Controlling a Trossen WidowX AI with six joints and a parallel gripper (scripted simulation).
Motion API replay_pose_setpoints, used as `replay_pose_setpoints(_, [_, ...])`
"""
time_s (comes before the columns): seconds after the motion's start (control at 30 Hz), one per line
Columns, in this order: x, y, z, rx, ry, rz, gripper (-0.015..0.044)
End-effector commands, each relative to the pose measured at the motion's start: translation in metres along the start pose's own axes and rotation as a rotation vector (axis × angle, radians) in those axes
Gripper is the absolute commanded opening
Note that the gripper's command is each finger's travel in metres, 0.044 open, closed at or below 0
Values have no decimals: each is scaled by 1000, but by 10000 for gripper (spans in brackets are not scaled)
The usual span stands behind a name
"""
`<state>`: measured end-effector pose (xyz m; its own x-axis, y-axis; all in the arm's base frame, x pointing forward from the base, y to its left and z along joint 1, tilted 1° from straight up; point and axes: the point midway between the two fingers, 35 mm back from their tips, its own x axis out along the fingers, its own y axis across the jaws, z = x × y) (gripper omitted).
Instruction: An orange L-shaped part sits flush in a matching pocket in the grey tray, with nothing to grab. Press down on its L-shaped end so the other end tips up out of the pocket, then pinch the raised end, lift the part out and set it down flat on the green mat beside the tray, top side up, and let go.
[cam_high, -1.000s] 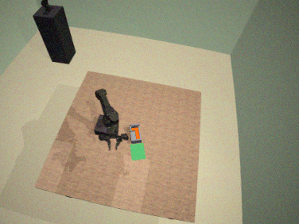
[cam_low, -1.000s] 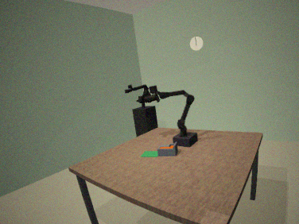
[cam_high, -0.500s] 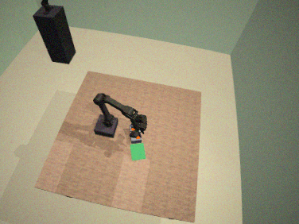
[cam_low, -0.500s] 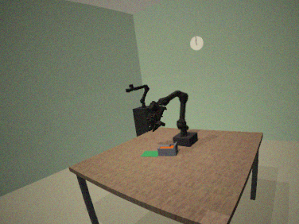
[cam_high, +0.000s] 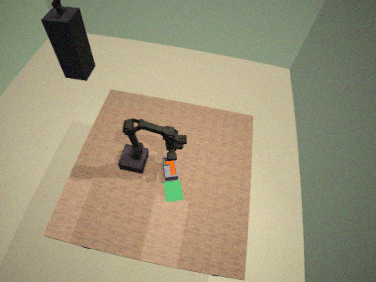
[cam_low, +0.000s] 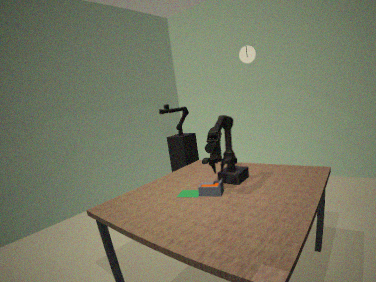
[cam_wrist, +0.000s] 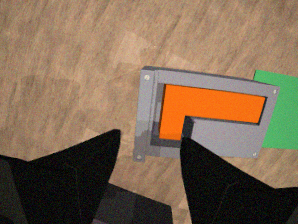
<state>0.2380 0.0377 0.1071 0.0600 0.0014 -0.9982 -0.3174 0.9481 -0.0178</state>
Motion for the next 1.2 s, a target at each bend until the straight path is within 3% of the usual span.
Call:
replay_pose_setpoints(0.0, [21,3,-1,-11,17,10,180])
replay_pose_setpoints(0.17, [70,3,-4,-11,18,10,180])
replay_pose_setpoints(1.17, [108,4,-6,-11,18,10,180])
